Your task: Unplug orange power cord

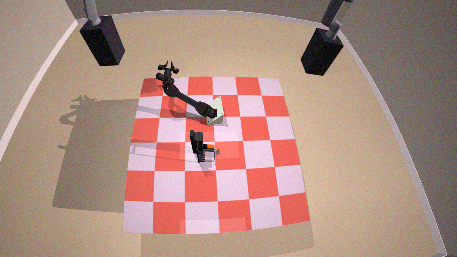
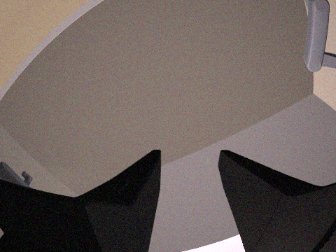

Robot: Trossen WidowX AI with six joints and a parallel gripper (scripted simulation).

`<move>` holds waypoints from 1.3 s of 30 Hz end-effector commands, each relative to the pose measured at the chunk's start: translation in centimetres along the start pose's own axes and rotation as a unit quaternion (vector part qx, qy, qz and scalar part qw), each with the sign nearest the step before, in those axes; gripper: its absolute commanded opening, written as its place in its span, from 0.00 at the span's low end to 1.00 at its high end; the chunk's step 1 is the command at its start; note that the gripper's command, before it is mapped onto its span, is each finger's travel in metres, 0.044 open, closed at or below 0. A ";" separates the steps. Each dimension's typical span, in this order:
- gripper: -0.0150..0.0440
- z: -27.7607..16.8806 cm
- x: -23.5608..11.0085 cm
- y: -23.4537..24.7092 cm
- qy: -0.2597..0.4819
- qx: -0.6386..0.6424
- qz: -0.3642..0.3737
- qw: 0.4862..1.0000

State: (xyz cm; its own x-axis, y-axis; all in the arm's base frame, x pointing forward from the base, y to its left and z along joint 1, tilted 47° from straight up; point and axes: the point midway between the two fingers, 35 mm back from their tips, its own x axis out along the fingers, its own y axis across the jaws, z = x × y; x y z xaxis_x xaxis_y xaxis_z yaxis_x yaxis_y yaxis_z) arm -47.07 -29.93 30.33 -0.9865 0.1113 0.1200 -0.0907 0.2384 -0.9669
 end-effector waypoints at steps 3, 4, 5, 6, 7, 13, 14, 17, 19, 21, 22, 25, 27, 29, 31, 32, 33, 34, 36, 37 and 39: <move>0.53 2.2 -4.4 -4.1 -0.070 0.069 -0.020 0.995; 0.53 2.4 -5.0 -4.7 -0.080 0.080 -0.022 0.993; 0.53 2.7 -5.7 -5.3 -0.090 0.090 -0.025 0.992; 0.53 2.9 -6.4 -6.0 -0.101 0.100 -0.027 0.989; 0.53 3.1 -7.1 -6.6 -0.111 0.111 -0.029 0.987; 0.53 3.9 -11.6 -10.2 -0.177 0.177 -0.038 0.968; 0.53 4.0 -12.4 -10.8 -0.188 0.187 -0.039 0.963; 0.53 4.1 -14.7 -12.5 -0.221 0.219 -0.040 0.950; 0.53 4.2 -16.3 -13.5 -0.243 0.239 -0.040 0.939; 0.53 4.3 -18.1 -14.5 -0.267 0.257 -0.038 0.928; 0.53 4.4 -19.0 -15.0 -0.279 0.266 -0.037 0.922; 0.53 4.4 -21.7 -16.4 -0.315 0.292 -0.032 0.902; 0.53 4.3 -23.4 -17.2 -0.338 0.308 -0.028 0.889; 0.53 4.2 -25.0 -17.9 -0.359 0.321 -0.024 0.876; 0.53 4.1 -26.6 -18.5 -0.379 0.333 -0.019 0.863; 0.53 4.0 -27.4 -18.8 -0.390 0.339 -0.016 0.856; 0.53 3.9 -28.2 -19.1 -0.400 0.344 -0.014 0.849; 0.53 3.8 -29.1 -19.4 -0.411 0.349 -0.011 0.842; 0.53 3.7 -30.8 -19.9 -0.432 0.359 -0.004 0.828; 0.53 3.6 -31.6 -20.2 -0.442 0.363 0.000 0.820; 0.53 3.4 -33.3 -20.6 -0.462 0.371 0.007 0.805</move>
State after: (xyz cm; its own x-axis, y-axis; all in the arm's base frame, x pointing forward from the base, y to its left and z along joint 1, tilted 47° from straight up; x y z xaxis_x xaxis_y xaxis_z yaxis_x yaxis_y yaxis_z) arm -16.00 -41.52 45.28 -0.7009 -0.6762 0.2271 0.1322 -0.4360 -0.8902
